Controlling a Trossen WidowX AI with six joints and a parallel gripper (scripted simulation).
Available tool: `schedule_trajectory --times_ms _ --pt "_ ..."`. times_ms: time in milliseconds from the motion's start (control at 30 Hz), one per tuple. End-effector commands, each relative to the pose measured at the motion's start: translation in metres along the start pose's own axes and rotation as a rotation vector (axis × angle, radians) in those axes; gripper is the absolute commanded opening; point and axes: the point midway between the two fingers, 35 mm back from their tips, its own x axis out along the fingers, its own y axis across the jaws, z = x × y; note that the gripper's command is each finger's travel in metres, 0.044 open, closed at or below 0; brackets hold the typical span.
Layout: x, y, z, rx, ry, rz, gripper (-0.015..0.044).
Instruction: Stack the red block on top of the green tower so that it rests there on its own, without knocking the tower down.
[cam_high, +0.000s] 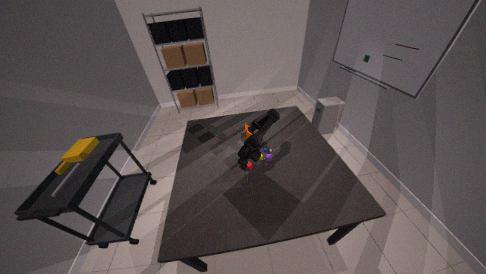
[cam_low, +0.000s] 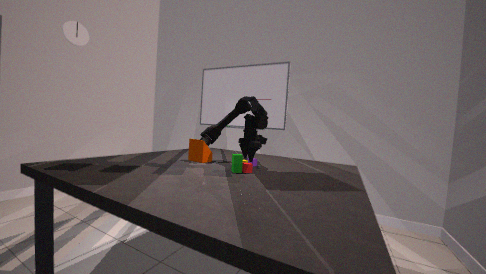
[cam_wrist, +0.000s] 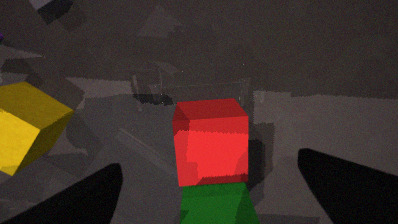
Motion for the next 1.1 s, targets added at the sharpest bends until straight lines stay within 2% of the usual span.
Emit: schedule_trajectory --times_ms 0,1067 --pt "0.002 -0.001 0.0 0.007 -0.01 -0.009 0.044" --pt "0.051 -0.002 0.0 0.007 -0.012 -0.007 0.044"
